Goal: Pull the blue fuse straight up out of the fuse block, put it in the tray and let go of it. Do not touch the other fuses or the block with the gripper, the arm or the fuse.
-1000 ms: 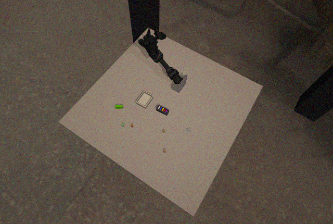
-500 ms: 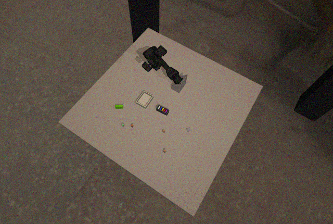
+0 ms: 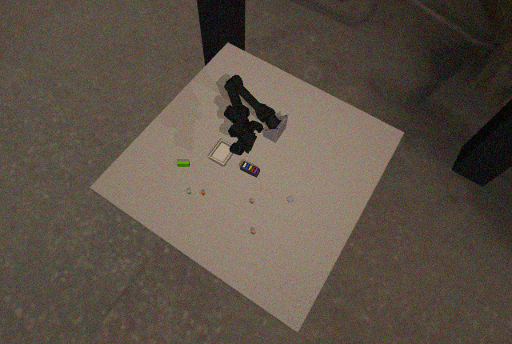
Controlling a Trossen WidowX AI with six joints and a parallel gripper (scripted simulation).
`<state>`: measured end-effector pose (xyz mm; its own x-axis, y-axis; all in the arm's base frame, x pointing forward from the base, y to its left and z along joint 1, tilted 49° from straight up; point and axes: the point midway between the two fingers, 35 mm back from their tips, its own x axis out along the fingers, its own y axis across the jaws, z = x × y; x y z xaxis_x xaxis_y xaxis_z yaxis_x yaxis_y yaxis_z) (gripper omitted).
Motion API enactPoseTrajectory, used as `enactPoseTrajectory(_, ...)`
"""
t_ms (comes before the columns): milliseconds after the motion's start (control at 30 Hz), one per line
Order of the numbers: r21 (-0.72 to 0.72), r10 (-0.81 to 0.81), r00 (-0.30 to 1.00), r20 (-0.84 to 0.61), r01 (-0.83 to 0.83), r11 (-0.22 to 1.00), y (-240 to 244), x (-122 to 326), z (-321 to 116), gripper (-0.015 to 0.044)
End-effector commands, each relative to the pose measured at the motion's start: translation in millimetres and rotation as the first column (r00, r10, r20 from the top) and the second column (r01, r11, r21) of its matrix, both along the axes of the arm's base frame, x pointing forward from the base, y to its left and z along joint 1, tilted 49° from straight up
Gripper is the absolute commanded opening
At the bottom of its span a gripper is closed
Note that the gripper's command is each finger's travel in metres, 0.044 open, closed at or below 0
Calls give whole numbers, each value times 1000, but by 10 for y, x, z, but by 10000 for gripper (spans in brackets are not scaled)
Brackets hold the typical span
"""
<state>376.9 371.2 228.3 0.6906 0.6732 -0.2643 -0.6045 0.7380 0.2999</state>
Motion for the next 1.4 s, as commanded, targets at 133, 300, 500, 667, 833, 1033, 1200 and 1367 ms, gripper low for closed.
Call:
enactPoseTrajectory(133, -350, -312, 922, -229, 221, 910, -783, 191, -1100, 62)
enactPoseTrajectory(300, -584, -507, 815, -280, 274, 764, -1393, 106, -1630, 62)
enactPoseTrajectory(500, -832, -708, 663, -243, 232, 503, -2199, -179, -2061, 62)
enactPoseTrajectory(667, -964, -818, 557, -146, 107, 245, -2848, -528, -2196, 62)
enactPoseTrajectory(833, -998, -866, 500, -26, -69, -10, -3411, -930, -2130, 62)
enactPoseTrajectory(1033, -997, -866, 499, -21, -76, -20, -3443, -914, -2108, 62)
enactPoseTrajectory(1200, -997, -866, 499, -21, -76, -20, -3455, -912, -2118, 62)
enactPoseTrajectory(1367, -997, -866, 499, -21, -76, -20, -3490, -906, -2148, 62)
